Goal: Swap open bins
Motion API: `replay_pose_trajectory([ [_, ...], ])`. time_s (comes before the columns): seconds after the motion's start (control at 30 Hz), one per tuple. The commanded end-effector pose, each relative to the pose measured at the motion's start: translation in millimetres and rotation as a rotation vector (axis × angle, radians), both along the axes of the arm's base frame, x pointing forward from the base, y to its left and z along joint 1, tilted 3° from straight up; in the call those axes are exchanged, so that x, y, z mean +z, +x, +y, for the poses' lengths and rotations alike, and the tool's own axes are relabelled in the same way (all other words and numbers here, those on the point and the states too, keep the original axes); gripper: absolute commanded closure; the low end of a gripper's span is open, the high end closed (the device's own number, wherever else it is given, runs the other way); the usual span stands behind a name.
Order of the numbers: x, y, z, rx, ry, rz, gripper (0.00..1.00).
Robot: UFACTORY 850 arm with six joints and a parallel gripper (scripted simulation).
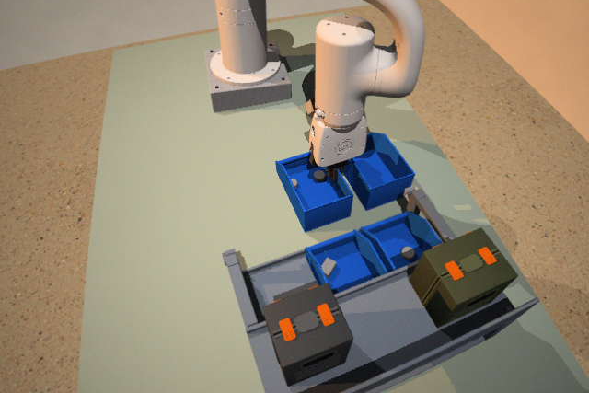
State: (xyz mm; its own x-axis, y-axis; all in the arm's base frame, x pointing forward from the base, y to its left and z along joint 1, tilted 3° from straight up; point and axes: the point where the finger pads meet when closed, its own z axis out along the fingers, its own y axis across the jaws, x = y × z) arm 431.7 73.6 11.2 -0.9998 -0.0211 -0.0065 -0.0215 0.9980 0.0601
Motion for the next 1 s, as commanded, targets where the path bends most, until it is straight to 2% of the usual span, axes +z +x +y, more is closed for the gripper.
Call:
replay_pose_trajectory([
  [0.0,0,1,0,0.0,0.0,-0.002,1.0],
  [0.27,4,1,0,0.0,0.0,-0.002,1.0],
  [0.7,31,1,-2,0.0,0.0,-0.002,1.0],
  [0.97,32,1,-2,0.0,0.0,-0.002,1.0],
])
